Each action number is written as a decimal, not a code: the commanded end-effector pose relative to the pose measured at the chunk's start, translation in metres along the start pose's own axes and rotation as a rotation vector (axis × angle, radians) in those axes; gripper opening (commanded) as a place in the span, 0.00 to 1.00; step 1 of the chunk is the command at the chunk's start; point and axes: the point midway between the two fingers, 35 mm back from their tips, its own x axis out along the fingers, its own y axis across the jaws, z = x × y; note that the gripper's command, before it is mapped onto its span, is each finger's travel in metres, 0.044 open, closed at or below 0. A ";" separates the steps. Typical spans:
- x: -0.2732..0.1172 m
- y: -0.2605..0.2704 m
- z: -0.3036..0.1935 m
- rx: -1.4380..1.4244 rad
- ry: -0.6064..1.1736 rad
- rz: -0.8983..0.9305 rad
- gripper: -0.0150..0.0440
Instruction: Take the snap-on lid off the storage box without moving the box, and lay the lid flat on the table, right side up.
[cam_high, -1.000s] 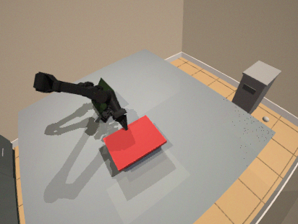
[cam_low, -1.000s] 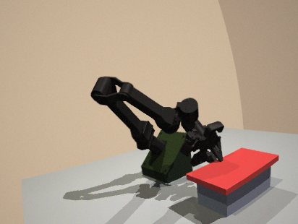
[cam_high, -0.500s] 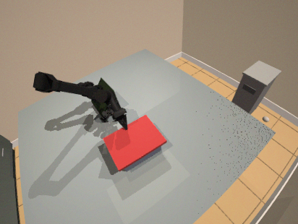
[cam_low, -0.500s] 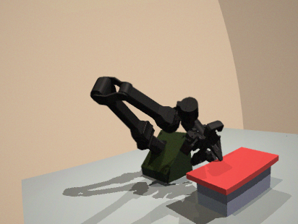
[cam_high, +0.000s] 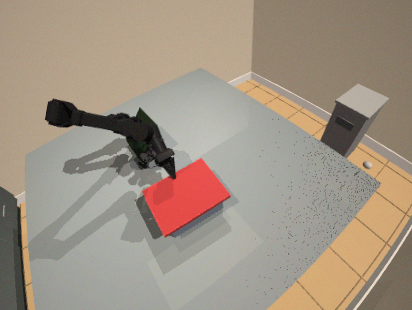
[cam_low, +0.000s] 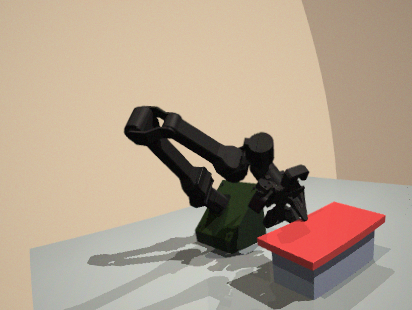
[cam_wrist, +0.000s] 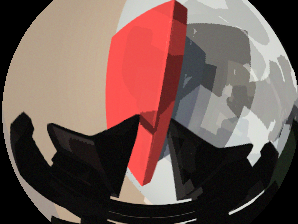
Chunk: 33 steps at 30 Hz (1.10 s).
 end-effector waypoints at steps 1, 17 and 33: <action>-0.002 0.002 0.000 0.004 0.000 0.004 0.25; -0.004 0.005 0.000 0.004 0.000 0.004 0.25; -0.003 0.005 0.000 0.001 0.001 0.004 0.25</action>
